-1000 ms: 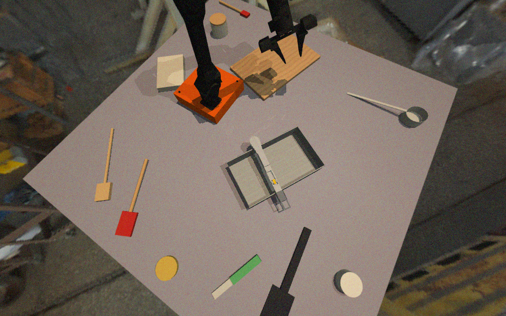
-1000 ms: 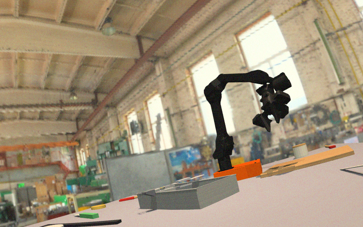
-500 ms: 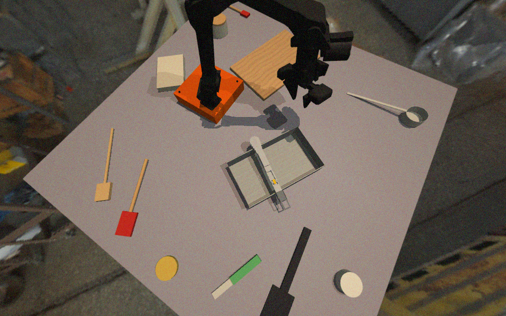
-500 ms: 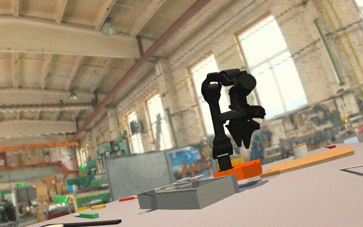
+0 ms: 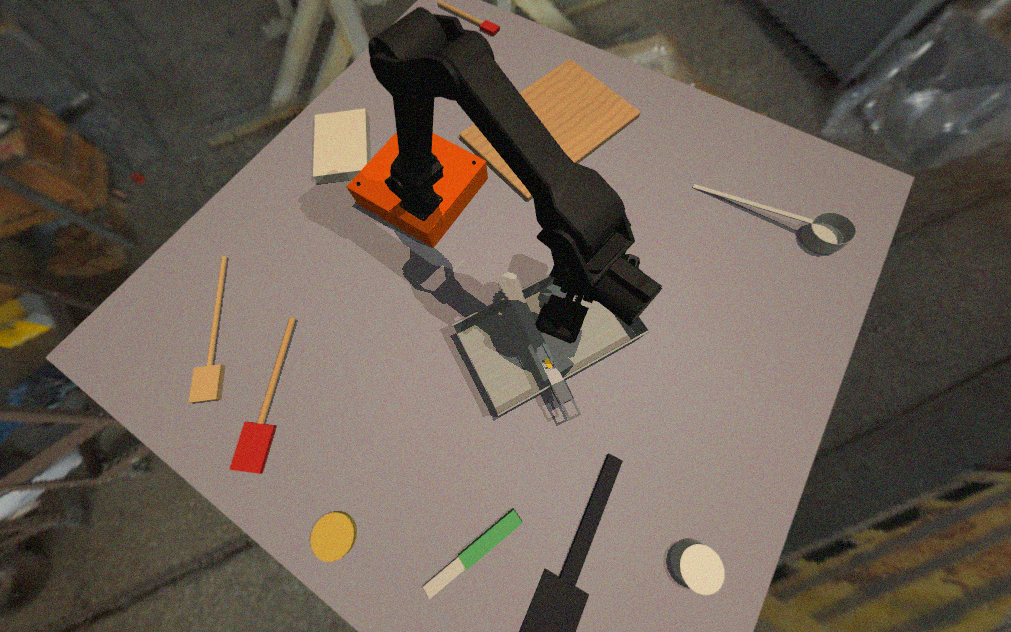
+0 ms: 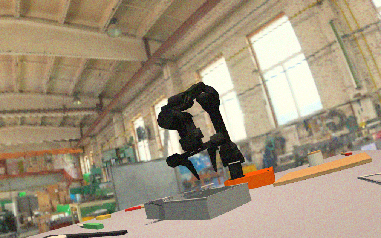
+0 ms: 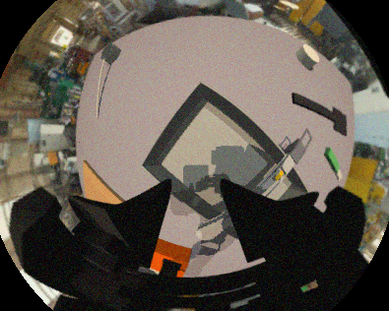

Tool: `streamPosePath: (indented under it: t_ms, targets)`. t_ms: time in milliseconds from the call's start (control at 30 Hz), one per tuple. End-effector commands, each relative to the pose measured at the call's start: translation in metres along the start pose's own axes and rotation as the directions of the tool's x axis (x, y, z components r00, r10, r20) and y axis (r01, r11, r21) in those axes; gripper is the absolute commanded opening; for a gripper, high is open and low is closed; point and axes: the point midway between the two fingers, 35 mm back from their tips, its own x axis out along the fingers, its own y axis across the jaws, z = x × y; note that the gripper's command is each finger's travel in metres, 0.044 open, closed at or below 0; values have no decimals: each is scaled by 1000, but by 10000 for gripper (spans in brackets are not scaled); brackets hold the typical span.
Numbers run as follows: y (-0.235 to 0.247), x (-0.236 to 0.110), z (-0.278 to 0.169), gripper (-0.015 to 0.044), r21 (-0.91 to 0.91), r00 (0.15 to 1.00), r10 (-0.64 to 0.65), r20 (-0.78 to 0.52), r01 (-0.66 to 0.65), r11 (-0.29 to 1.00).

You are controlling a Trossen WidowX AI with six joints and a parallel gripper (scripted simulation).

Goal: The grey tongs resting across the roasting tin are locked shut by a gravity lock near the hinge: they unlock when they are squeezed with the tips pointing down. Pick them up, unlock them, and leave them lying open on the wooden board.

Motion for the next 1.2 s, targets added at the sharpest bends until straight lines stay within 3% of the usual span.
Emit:
streamPosePath:
  t_ms: [0, 100, 433, 1167]
  targets:
    - [-46, -8, -3, 260, 254, 994, 83, 72, -99, 962]
    - [-83, -15, -15, 260, 428, 986, 114, 124, -157, 890]
    - [-126, -21, -31, 260, 609, 962, 169, 212, -266, 747]
    - [-130, -13, -35, 260, 615, 961, 171, 215, -270, 741]
